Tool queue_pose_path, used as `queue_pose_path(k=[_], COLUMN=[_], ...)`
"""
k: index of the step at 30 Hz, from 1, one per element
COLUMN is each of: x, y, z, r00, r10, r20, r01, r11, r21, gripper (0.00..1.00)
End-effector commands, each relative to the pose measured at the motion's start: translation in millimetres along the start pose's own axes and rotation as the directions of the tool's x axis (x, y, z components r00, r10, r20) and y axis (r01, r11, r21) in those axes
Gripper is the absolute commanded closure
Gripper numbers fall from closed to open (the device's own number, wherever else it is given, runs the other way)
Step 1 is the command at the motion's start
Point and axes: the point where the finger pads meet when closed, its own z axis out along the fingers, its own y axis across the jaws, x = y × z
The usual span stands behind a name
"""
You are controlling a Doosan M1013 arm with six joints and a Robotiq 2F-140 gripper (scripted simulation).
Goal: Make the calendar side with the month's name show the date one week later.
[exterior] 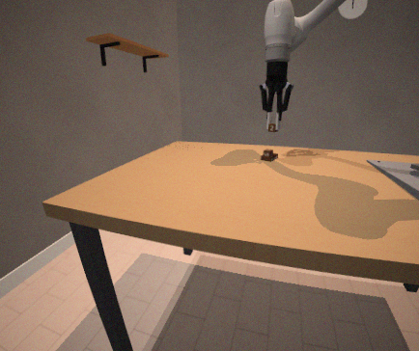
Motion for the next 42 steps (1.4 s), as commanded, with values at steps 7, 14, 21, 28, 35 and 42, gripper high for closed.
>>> queue_pose_path(k=[7, 14, 21, 28, 35, 42], x=[-0.2, -0.2, -0.1, 0.0, 0.2, 0.2], y=[0.0, 0.0, 0.0, -0.1, -0.1, -0.1], z=[-0.1, 1.3, 14.0, 30.0, 52.6, 62.5], r00=[1.000, 1.000, 1.000, 1.000, 1.000, 1.000], r10=[0.003, 0.003, 0.003, 0.003, 0.003, 0.003], r20=[0.001, 0.001, 0.002, 0.002, 0.002, 0.002], r01=[-0.003, -0.003, -0.003, -0.003, -0.003, -0.003], r11=[1.000, 1.000, 1.000, 1.000, 1.000, 1.000], r21=[0.000, 0.000, 0.000, 0.000, 0.000, 0.000], gripper=[0.76, 0.76, 0.76, 0.76, 0.76, 0.76])
